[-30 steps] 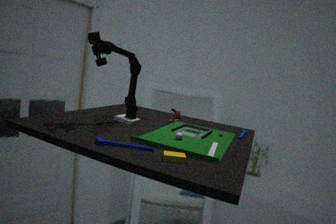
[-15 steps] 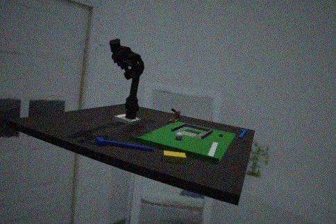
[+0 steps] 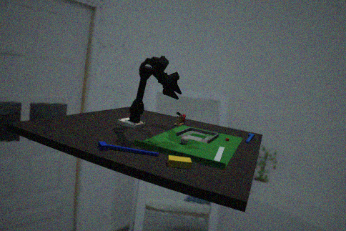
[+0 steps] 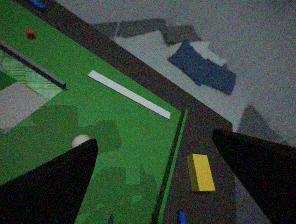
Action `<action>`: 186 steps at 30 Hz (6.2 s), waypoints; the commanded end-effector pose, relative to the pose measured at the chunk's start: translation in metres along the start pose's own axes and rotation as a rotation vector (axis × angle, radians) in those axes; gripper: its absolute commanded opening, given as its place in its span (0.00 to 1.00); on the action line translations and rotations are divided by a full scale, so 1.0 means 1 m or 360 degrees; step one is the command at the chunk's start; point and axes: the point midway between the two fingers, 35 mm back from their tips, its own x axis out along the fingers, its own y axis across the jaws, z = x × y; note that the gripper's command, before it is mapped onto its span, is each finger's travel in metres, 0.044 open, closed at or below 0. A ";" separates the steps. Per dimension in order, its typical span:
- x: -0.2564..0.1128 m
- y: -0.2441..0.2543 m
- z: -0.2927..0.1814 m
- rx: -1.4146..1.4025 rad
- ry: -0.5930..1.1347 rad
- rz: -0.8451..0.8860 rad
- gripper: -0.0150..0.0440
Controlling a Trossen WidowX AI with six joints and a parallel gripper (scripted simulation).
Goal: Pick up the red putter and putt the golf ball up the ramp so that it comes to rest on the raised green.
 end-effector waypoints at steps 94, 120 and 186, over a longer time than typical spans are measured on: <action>0.050 0.541 0.111 -0.1458 0.0640 0.1348 0.51; 0.018 0.516 0.151 -0.1457 0.0639 0.1348 0.25; 0.068 0.255 0.047 -0.0104 0.1170 0.0857 0.25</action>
